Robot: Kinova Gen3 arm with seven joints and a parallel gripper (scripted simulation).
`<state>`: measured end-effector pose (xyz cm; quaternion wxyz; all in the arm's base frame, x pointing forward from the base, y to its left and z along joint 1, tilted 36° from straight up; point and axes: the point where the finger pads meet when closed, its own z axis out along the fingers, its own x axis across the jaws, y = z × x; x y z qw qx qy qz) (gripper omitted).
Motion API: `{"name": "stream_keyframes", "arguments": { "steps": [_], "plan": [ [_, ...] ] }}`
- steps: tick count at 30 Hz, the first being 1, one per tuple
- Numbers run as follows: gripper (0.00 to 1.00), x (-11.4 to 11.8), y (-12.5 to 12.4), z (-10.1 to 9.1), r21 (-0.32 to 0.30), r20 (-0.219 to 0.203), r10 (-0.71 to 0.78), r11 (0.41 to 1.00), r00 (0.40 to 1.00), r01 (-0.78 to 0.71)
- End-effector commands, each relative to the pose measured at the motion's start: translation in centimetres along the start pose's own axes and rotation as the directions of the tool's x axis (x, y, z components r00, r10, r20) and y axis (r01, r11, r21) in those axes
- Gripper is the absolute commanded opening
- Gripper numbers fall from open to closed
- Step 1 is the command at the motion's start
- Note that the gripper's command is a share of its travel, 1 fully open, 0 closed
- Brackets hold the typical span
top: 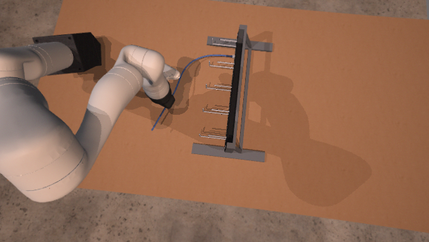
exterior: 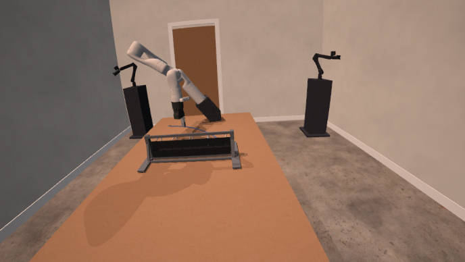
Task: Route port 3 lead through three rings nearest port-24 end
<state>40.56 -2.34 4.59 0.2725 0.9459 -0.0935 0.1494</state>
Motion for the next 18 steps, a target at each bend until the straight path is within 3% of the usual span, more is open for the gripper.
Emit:
{"name": "stream_keyframes", "arguments": {
  "steps": [1,18],
  "plan": [
    [0.0,2.1,0.1,-0.8,0.006,-0.015,0.0,1.0,1.0,0.0],
    [0.0,9.2,0.7,-4.3,0.003,-0.015,-0.185,0.983,0.983,0.185]
  ]
}}
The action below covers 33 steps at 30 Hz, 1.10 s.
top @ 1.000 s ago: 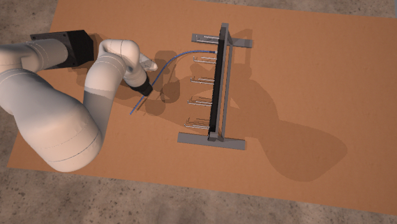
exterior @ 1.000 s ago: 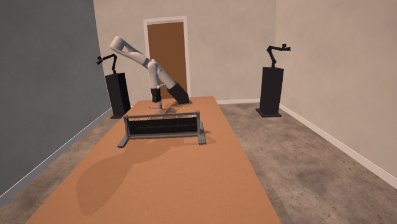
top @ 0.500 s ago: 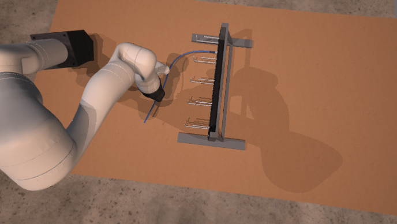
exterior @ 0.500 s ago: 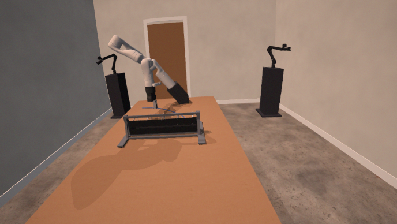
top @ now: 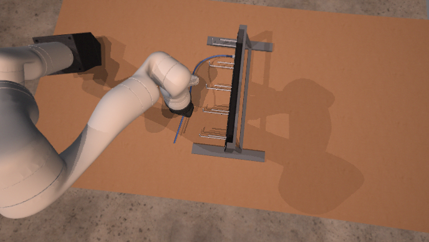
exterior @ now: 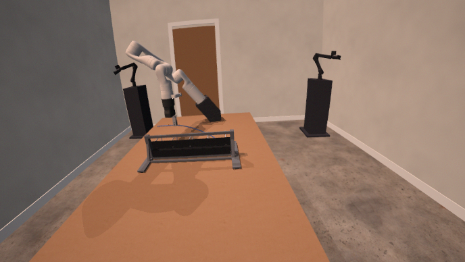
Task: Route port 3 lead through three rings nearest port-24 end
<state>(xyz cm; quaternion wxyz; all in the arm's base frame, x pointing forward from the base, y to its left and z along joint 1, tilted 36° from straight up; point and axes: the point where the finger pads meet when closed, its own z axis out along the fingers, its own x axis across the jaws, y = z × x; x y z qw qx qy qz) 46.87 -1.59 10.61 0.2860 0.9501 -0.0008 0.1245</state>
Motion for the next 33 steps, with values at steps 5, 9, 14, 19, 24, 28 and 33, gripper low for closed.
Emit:
{"name": "stream_keyframes", "arguments": {
  "steps": [5,9,14,19,24,28,33],
  "plan": [
    [0.0,3.4,0.9,-1.5,0.002,-0.011,-0.047,0.999,0.999,0.047],
    [0.0,4.7,1.3,-2.2,0.003,-0.011,-0.085,0.996,0.996,0.085],
    [0.0,5.7,1.5,-2.7,0.002,-0.011,-0.11,0.994,0.994,0.11],
    [0.0,6.9,1.9,-3.2,0.001,-0.011,-0.141,0.99,0.99,0.141],
    [0.0,7.6,2.1,-3.6,0.002,-0.011,-0.162,0.987,0.987,0.162],
    [0.0,7.9,2.2,-3.8,0.002,-0.011,-0.169,0.986,0.986,0.169],
    [0.0,8.0,2.3,-3.9,0.002,-0.011,-0.174,0.985,0.985,0.174]
  ]
}}
